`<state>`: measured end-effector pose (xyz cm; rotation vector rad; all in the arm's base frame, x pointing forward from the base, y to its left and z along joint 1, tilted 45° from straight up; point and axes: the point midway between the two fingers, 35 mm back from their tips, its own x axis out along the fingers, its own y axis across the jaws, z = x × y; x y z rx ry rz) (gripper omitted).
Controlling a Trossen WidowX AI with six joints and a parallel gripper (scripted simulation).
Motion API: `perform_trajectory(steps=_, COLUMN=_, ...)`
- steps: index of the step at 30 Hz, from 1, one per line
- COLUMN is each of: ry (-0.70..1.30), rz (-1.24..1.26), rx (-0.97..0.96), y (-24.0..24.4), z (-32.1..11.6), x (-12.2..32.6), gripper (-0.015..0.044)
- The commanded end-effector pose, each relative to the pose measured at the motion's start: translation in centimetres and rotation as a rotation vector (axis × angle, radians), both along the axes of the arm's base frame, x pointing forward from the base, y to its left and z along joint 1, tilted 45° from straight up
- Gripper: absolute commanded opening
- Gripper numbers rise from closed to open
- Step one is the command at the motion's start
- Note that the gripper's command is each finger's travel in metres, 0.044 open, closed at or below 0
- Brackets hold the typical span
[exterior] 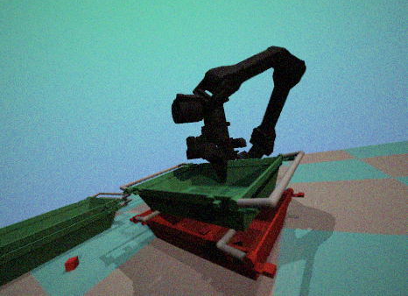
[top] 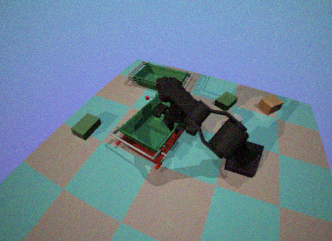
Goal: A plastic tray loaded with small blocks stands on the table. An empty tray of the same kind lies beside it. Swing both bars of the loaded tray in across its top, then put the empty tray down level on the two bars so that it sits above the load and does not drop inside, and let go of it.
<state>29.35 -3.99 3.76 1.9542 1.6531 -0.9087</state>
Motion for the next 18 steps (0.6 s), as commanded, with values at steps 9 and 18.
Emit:
perform_trajectory(steps=9, ry=0.021, rz=0.021, rx=0.007, y=0.77, z=-0.25, x=-0.52, gripper=0.0176)
perform_trajectory(steps=18, ry=0.021, rz=0.021, rx=0.007, y=0.77, z=-0.25, x=-0.52, gripper=0.0308)
